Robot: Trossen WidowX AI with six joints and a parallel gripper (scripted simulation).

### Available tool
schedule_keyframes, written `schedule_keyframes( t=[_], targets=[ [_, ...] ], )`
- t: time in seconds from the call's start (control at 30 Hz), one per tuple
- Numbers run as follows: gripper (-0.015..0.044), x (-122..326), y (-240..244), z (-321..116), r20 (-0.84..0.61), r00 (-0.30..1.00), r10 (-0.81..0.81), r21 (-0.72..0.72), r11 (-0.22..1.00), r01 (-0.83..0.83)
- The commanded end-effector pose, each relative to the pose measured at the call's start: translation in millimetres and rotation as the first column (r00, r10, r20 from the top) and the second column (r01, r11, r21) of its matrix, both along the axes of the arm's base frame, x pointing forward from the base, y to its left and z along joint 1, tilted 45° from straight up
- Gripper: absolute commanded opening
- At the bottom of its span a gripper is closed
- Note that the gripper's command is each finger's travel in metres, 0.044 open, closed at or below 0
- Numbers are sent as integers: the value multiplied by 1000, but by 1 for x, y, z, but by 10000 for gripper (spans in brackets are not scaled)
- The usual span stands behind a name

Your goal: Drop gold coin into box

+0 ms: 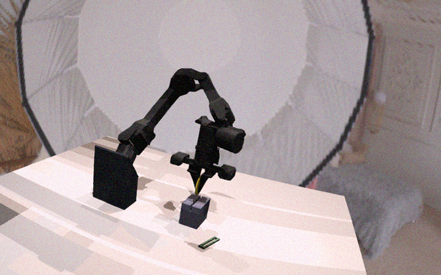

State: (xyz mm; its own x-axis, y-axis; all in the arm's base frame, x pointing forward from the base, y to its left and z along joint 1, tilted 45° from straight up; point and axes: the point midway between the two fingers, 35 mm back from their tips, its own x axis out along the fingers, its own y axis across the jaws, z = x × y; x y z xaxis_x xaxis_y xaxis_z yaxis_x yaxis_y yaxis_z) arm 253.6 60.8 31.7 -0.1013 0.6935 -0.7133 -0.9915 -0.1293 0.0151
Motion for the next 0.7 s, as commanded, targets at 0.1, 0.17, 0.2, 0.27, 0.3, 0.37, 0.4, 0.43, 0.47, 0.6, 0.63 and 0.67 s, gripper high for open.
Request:
schedule_keyframes(
  t=[0.1, 0.17, 0.2, 0.27, 0.3, 0.37, 0.4, 0.43, 0.47, 0.6, 0.63, 0.67],
  targets=[
    [0, 1, 0, 0, 2, 1000, 0, 0, 1000, 0],
    [0, 1, 0, 0, 2, 1000, 0, 0, 1000, 0],
    [0, 1, 1, -1, 1, 1000, 0, 0, 1000, 0],
    [0, 0, 2, -2, 1, 1000, -1, 0, 1000, 1],
    [0, 0, 3, -2, 0, 1000, -2, 0, 1000, 2],
    [0, -1, 4, -3, -2, 1000, -3, 0, 1000, 3],
    [0, -1, 4, -3, -2, 1000, -4, 0, 1000, 4],
    [0, -1, 5, -3, -3, 1000, -4, 0, 1000, 4],
    [0, -1, 5, -4, -3, 1000, -4, 0, 1000, 4],
    [0, -1, 7, -5, -3, 1000, -4, 0, 1000, 4],
    [0, -1, 7, -6, -3, 1000, -4, 0, 1000, 4],
    [0, -1, 8, -6, -3, 1000, -4, 0, 1000, 4]
  ],
)
